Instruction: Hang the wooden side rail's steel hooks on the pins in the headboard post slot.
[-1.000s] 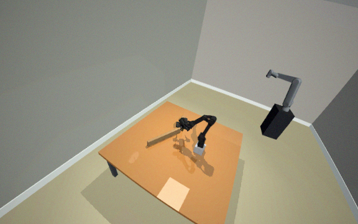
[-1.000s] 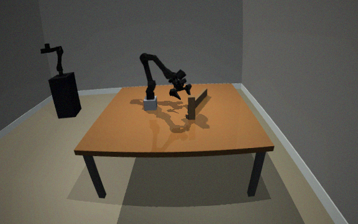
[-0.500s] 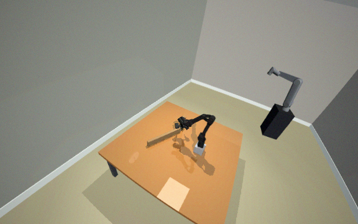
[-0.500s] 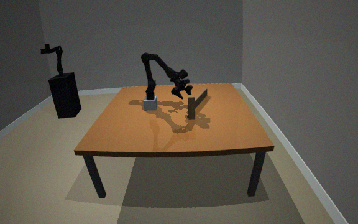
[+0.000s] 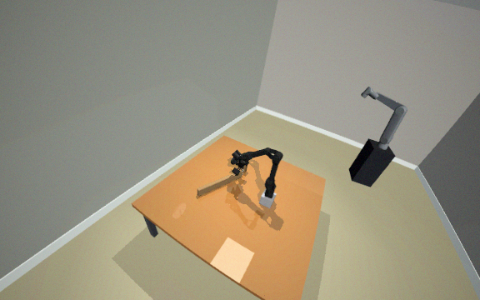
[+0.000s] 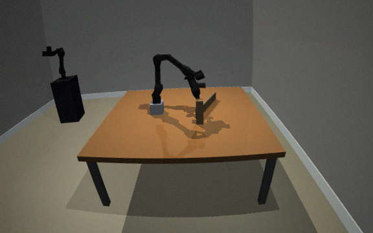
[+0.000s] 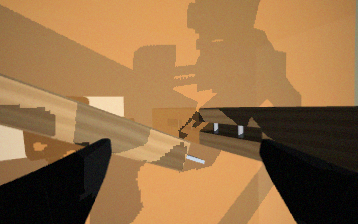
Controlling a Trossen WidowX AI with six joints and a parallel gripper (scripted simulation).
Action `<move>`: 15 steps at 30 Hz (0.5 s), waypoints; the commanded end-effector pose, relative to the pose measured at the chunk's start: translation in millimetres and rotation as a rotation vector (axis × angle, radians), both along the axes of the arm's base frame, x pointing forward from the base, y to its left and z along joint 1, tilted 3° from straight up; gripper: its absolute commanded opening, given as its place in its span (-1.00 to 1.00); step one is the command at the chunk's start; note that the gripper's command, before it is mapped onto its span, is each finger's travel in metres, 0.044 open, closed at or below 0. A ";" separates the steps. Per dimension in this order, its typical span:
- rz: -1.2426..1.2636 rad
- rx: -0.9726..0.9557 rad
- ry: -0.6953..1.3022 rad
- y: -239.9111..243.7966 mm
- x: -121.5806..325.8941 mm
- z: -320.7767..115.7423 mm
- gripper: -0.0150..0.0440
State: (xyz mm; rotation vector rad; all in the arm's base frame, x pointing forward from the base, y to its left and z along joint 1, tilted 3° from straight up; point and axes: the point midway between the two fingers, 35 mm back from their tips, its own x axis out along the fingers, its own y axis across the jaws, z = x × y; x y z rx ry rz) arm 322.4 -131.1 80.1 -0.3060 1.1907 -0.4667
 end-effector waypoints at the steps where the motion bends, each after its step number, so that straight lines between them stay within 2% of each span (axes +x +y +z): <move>1: 0.325 0.053 0.243 8.5 13.5 2.3 1.00; 9: 0.770 0.147 0.473 21.9 22.7 11.5 1.00; 15: 1.077 0.222 0.564 31.9 25.7 21.0 1.00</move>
